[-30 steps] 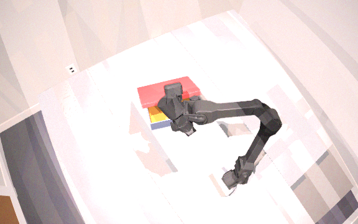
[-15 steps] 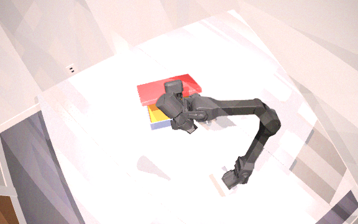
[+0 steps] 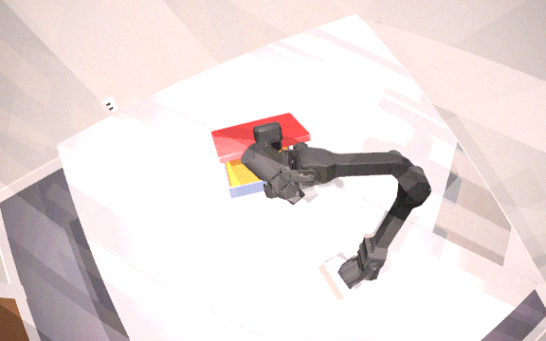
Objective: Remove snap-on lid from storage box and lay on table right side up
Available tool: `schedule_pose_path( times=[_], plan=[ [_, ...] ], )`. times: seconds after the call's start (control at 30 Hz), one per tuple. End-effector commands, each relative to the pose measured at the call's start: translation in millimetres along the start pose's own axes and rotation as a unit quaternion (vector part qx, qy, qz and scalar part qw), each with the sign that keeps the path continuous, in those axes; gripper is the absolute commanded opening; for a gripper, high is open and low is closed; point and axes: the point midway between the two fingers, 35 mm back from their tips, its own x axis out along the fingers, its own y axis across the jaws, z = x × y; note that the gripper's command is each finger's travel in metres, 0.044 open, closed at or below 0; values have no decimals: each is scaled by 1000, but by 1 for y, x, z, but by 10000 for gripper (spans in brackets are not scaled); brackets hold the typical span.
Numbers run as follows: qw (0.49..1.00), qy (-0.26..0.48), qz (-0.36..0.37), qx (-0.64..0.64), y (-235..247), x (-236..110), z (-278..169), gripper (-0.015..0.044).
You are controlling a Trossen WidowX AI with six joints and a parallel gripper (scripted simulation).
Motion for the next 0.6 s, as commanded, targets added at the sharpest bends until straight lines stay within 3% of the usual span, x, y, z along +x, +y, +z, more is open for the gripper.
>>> schedule_pose_path(
  times=[0.0,0.57],
  plan=[
    [1000,2,8,10,5,-5,12,0],
    [1000,1,8,8,2,-7,46,0]
  ],
)
